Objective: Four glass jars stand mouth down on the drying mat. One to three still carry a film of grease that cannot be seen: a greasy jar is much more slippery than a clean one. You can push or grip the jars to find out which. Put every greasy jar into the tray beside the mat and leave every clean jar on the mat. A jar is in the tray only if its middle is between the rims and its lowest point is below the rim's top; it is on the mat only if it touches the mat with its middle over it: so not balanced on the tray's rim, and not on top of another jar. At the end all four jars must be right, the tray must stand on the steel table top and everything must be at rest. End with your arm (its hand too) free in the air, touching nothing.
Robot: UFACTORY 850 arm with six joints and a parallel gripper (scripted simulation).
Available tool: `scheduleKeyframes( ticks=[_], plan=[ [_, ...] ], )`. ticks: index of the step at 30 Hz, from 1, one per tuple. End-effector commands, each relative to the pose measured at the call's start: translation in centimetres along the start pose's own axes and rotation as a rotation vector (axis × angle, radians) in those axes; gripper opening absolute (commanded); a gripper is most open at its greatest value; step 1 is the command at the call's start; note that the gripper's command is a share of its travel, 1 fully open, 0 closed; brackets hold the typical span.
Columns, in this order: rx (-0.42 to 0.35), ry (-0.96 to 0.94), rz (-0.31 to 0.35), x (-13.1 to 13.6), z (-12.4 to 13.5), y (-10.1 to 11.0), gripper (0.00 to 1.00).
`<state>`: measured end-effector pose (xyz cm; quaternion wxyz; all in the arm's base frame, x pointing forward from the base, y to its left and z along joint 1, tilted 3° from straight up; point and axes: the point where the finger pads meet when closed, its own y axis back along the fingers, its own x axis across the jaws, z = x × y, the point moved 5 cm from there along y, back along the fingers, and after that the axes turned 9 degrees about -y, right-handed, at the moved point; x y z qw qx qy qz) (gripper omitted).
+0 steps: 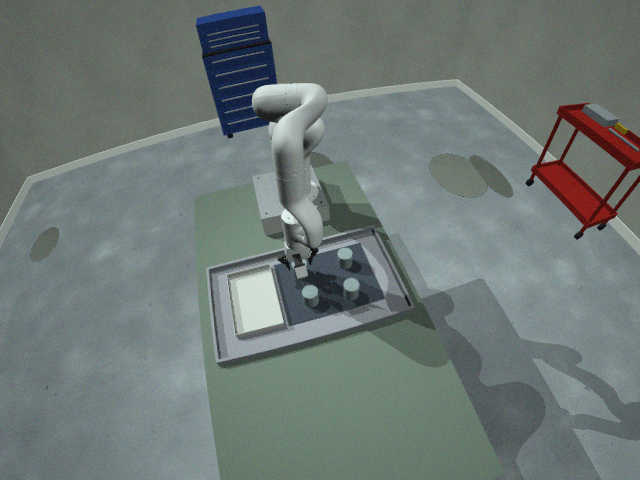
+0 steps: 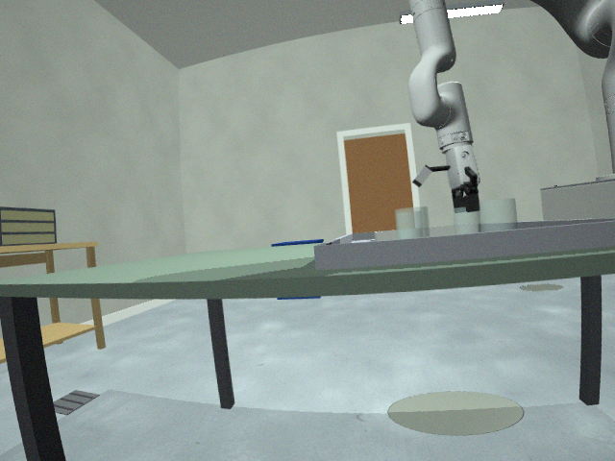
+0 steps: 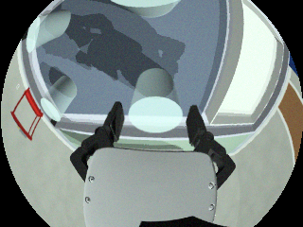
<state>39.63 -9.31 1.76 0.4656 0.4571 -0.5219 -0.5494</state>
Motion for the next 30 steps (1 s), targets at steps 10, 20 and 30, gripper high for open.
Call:
scheduleKeyframes(
  ticks=[10,20,30],
  plan=[
    [0.050,0.001,-0.037,0.1,0.1,-2.3,1.00],
    [0.050,0.001,-0.037,0.1,0.1,-2.3,0.90],
    [0.050,0.001,-0.037,0.1,0.1,-2.3,0.87]
  ],
)
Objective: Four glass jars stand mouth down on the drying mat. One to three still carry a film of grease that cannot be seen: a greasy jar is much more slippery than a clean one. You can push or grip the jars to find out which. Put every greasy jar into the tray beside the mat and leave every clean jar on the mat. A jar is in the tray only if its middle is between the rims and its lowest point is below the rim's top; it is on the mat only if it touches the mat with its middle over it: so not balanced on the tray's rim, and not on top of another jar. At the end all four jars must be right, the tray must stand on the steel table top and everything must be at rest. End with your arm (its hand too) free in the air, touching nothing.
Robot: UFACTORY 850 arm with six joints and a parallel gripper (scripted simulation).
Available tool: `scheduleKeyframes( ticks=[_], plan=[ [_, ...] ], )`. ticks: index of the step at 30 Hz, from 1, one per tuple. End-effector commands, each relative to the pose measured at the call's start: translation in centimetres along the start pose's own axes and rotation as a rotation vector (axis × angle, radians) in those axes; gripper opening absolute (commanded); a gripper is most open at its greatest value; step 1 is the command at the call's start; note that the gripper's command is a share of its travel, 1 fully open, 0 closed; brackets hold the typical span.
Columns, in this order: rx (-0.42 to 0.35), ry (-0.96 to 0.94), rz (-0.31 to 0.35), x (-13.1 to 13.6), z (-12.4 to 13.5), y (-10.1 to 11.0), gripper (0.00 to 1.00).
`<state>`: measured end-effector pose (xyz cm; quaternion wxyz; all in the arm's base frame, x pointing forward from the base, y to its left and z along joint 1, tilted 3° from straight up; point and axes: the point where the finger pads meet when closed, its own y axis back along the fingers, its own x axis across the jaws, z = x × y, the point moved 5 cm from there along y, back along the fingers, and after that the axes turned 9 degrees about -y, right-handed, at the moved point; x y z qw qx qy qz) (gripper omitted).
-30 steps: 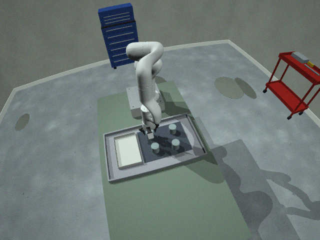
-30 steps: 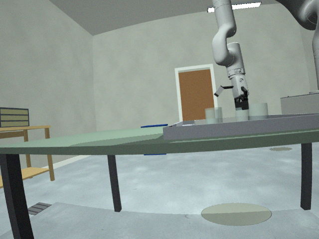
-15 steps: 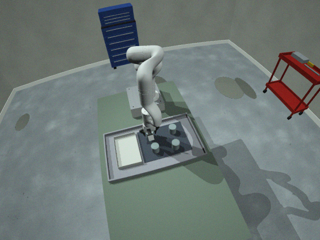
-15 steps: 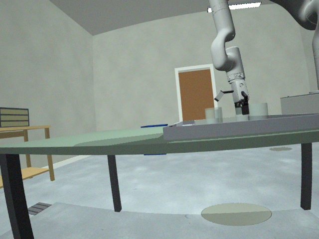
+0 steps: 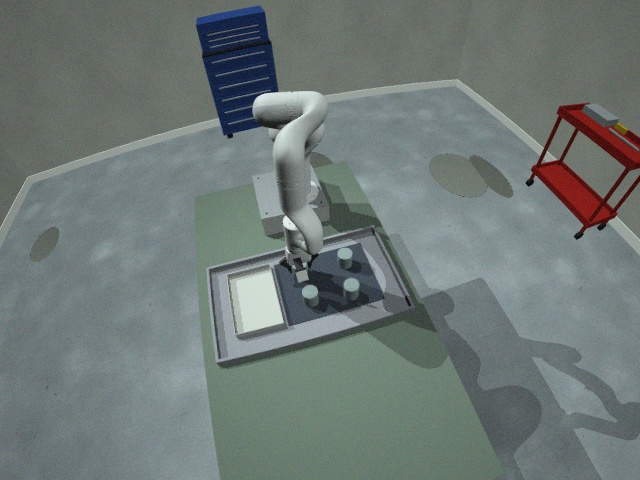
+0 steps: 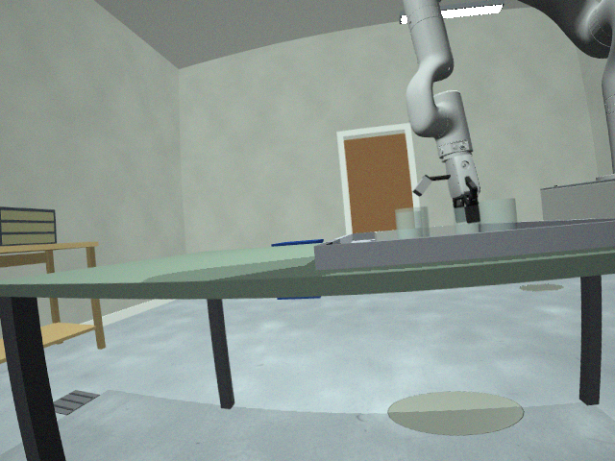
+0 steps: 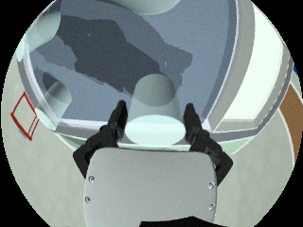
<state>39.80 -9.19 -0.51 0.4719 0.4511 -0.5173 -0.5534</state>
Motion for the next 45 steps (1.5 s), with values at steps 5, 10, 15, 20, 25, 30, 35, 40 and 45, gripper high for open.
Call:
scheduleKeyframes(
  ticks=[5,10,15,20,25,30,35,40,45],
  plan=[
    [0.071,0.000,-0.043,0.22,0.31,0.00,0.87],
    [0.071,0.000,-0.043,0.22,0.31,0.00,0.87],
    [0.071,0.000,-0.043,0.22,0.31,0.00,0.87],
    [0.071,0.000,-0.043,0.22,0.31,0.00,0.84],
    [0.071,0.000,-0.043,0.22,0.31,0.00,0.84],
    [0.071,0.000,-0.043,0.22,0.31,0.00,0.84],
    [0.071,0.000,-0.043,0.22,0.31,0.00,0.81],
    [0.071,0.000,-0.043,0.22,0.31,0.00,0.81],
    [0.071,0.000,-0.043,0.22,0.31,0.00,0.81]
  ],
)
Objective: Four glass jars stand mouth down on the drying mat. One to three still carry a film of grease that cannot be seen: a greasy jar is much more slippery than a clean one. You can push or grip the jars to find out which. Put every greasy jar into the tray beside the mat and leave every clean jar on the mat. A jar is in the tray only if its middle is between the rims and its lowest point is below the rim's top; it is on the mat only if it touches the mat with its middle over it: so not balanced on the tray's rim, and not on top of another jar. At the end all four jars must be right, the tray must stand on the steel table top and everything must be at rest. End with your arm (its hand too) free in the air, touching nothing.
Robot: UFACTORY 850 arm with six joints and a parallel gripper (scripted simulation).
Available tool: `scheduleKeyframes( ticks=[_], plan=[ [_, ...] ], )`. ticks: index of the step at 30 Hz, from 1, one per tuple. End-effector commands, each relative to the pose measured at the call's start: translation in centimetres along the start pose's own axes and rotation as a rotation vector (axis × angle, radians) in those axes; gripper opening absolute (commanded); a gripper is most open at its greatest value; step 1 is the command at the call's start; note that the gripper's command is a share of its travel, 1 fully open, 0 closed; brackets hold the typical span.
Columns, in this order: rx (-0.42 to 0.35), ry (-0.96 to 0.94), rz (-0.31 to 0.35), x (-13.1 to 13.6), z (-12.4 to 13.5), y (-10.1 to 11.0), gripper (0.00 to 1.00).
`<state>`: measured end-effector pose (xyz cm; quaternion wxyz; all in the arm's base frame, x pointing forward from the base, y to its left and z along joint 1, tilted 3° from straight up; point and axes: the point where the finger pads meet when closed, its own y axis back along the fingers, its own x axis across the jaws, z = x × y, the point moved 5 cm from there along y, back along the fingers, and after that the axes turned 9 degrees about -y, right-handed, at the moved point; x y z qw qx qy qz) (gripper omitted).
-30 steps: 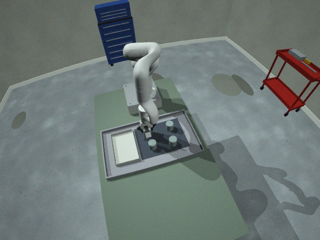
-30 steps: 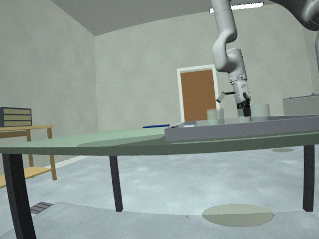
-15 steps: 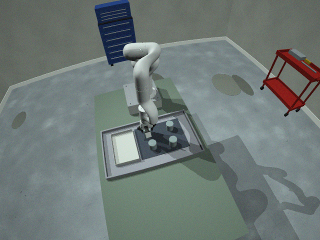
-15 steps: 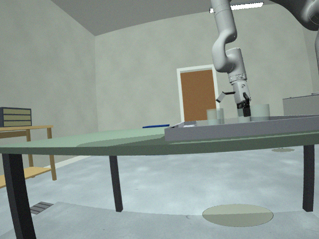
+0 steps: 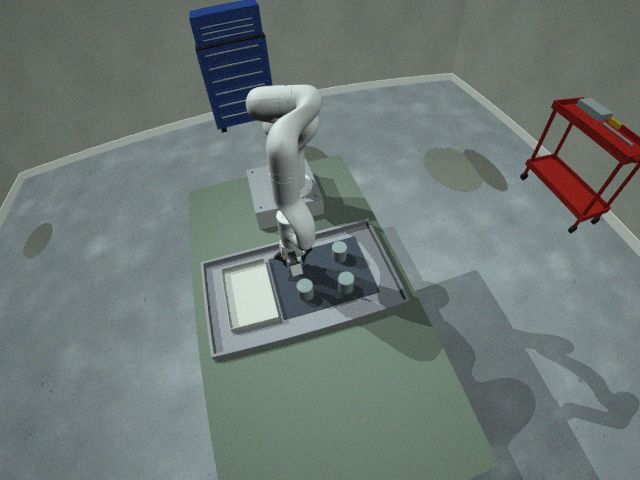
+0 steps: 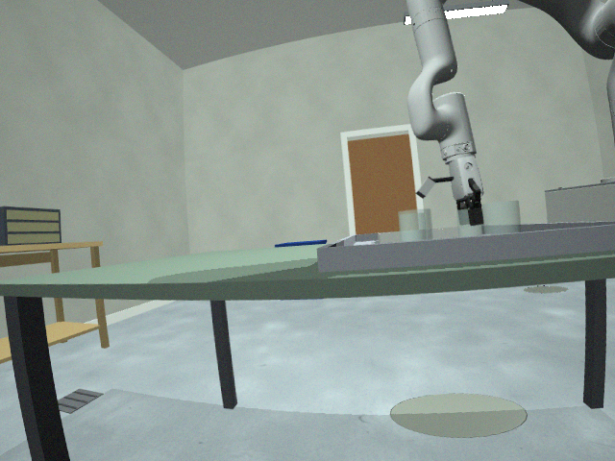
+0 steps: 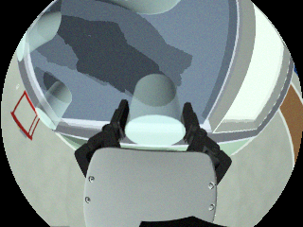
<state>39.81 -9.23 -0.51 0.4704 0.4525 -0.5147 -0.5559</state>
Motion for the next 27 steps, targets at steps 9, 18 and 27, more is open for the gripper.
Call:
scheduleKeyframes(
  ticks=[9,18,27],
  plan=[
    [0.074,0.001,-0.035,0.18,0.33,0.00,0.78],
    [0.074,0.001,-0.035,0.18,0.33,0.00,0.78],
    [0.074,0.001,-0.035,0.18,0.33,0.00,0.75]
  ],
)
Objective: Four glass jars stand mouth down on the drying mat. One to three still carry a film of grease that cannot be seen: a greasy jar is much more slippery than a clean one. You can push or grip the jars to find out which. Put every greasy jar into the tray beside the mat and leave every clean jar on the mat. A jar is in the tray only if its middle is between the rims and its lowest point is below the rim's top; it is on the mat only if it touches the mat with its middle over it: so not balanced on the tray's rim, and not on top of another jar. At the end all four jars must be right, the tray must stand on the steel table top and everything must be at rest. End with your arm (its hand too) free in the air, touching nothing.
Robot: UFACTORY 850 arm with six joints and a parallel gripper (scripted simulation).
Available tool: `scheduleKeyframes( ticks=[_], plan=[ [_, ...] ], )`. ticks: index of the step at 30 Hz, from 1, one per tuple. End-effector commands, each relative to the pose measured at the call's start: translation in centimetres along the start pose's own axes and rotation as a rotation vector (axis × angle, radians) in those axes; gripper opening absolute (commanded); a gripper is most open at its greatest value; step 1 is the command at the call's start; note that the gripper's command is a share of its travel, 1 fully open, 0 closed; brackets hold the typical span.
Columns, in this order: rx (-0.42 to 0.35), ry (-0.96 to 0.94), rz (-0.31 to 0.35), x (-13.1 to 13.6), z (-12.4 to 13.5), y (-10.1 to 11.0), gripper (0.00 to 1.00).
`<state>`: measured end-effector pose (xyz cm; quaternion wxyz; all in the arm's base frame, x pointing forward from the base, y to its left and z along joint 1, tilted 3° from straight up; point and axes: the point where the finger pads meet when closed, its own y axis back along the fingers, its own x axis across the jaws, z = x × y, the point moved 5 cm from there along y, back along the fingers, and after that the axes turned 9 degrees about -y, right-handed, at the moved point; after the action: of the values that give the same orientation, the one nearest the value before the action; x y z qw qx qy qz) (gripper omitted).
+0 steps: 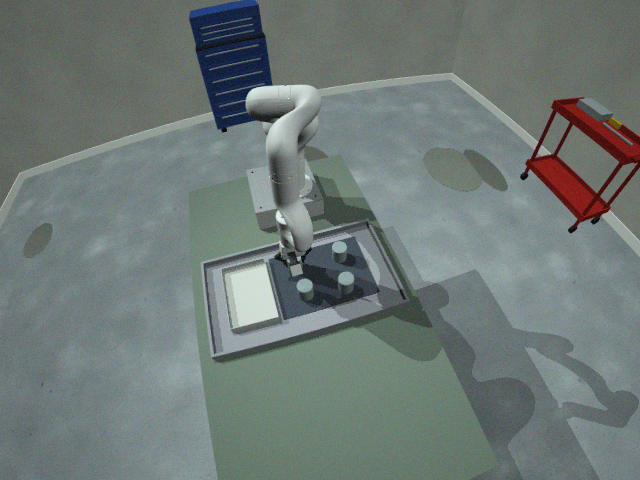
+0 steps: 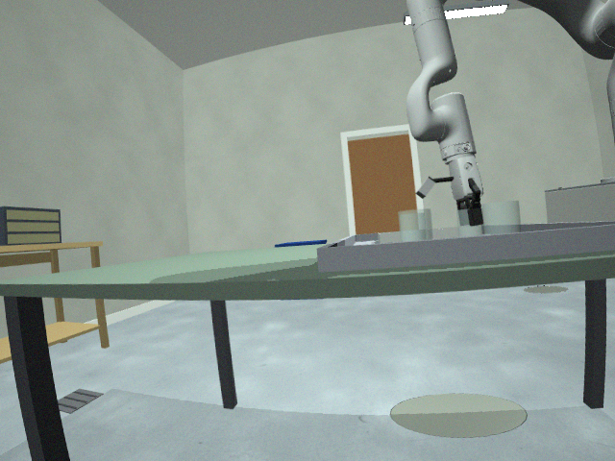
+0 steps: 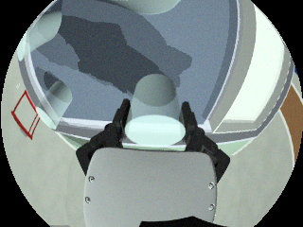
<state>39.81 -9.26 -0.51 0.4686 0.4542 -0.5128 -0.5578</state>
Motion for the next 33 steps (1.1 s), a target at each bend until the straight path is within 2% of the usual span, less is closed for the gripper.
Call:
scheduleKeyframes(
  ticks=[1,28,29,33],
  plan=[
    [0.075,0.001,-0.028,0.14,0.33,0.00,0.75],
    [0.075,0.001,-0.028,0.14,0.33,0.00,0.72],
    [0.075,0.001,-0.028,0.14,0.33,0.00,0.69],
    [0.075,0.001,-0.028,0.14,0.33,0.00,0.69]
  ],
)
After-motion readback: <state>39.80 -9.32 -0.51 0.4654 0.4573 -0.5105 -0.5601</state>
